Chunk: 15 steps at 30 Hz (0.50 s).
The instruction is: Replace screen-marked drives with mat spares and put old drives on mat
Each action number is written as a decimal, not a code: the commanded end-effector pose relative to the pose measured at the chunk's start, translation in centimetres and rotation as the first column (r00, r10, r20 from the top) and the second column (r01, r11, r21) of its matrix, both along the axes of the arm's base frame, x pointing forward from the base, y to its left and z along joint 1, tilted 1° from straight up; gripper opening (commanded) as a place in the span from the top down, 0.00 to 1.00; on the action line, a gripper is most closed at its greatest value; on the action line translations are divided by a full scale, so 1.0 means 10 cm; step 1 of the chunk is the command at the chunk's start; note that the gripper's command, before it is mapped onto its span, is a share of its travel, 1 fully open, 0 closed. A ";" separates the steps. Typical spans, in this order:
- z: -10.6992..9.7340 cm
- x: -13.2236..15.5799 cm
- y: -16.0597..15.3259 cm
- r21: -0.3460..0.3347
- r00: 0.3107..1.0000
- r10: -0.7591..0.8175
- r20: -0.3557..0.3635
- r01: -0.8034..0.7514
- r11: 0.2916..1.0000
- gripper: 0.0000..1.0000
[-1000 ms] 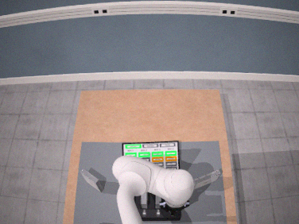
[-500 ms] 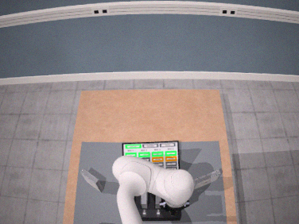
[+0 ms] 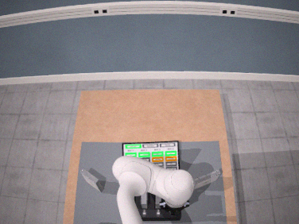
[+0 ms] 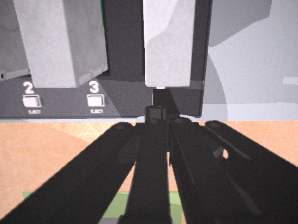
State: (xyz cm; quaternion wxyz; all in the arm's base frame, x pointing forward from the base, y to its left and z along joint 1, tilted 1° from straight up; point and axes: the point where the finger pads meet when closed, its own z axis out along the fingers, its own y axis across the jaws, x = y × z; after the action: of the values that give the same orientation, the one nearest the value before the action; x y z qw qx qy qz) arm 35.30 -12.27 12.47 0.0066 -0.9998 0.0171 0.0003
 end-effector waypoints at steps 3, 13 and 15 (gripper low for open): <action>-0.02 0.00 0.00 0.000 1.000 0.000 0.001 0.000 1.000 0.90; -0.06 0.00 0.00 0.000 1.000 0.000 0.001 0.000 1.000 0.90; -0.06 0.00 0.00 0.000 1.000 0.000 0.001 0.000 1.000 0.90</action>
State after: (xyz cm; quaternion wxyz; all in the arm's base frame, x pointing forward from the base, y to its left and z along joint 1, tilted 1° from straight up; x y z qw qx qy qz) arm 35.30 -12.27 11.91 0.0066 -0.9998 0.0171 0.0003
